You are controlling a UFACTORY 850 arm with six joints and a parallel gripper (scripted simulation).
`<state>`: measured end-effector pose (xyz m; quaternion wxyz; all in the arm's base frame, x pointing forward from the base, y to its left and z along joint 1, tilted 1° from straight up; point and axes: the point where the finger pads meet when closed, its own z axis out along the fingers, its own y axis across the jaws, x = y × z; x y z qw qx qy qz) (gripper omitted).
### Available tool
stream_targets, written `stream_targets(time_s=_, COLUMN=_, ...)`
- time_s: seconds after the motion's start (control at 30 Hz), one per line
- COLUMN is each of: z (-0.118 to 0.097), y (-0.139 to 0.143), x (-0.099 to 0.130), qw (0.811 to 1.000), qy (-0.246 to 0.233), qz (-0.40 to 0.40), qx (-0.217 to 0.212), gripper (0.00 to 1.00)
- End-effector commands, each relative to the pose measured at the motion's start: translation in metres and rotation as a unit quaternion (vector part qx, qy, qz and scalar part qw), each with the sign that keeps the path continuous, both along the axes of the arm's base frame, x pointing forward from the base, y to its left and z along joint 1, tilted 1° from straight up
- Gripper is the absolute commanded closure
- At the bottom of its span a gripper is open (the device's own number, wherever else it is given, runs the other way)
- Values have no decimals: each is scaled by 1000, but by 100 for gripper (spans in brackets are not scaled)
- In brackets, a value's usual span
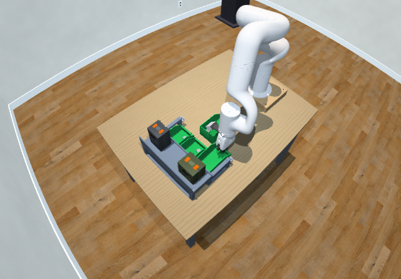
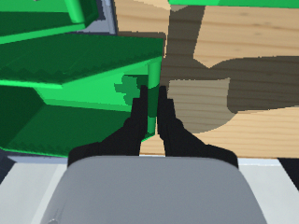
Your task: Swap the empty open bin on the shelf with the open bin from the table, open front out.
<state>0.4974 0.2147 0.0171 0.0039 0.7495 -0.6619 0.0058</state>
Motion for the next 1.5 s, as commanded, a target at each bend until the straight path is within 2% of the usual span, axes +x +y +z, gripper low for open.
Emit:
stream_targets(time_s=0.0, z=1, y=-2, x=-15, qw=1000, qy=-1, qz=0, qx=0, gripper=100)
stream_targets(time_s=0.8, z=1, y=-9, x=-78, qw=1000, qy=-1, qz=0, qx=0, gripper=100)
stream_targets(time_s=1.47, z=0, y=-12, x=-101, qw=1000, qy=-1, qz=0, qx=0, gripper=100)
